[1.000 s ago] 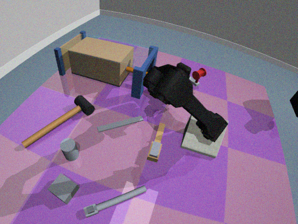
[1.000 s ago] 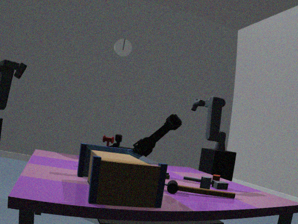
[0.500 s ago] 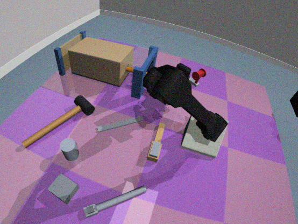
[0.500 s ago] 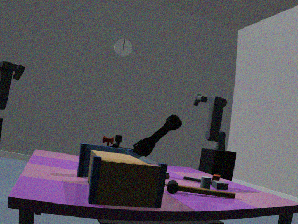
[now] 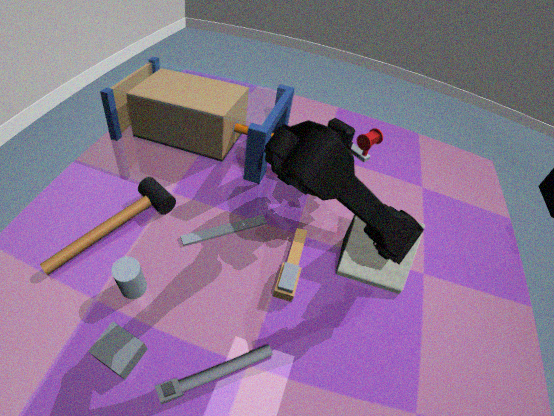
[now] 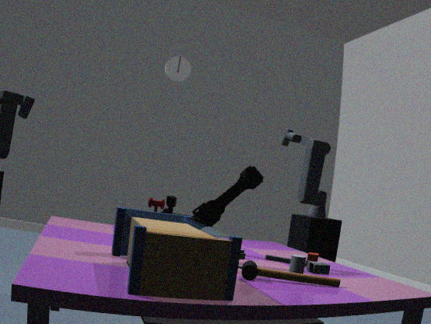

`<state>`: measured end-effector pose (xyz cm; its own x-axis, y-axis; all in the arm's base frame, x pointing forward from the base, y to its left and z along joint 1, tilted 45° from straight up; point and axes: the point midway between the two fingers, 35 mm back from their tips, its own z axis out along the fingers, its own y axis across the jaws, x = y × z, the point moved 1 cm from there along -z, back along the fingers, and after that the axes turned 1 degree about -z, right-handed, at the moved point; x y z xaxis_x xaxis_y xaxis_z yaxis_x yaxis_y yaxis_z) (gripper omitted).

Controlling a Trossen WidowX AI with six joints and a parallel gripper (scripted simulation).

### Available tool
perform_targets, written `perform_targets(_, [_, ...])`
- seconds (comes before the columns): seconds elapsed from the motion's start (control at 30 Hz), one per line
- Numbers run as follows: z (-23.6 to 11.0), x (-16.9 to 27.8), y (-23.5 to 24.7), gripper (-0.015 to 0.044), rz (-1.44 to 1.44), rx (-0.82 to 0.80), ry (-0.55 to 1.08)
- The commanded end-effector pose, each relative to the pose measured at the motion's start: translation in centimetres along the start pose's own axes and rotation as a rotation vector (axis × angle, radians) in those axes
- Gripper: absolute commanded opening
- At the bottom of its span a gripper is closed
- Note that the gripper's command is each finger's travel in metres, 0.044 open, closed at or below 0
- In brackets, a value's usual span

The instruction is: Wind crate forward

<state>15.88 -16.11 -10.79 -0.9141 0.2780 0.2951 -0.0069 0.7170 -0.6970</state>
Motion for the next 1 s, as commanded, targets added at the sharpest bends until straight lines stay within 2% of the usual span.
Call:
perform_targets(0.0, [0.00, 0.00, -0.02, 0.0053, 0.000, 0.001, 0.000])
perform_targets(0.23, [0.00, 0.00, -0.02, 0.0236, 0.000, 0.001, 0.000])
perform_targets(0.97, [0.00, 0.00, -0.02, 0.0240, 0.000, 0.001, 0.000])
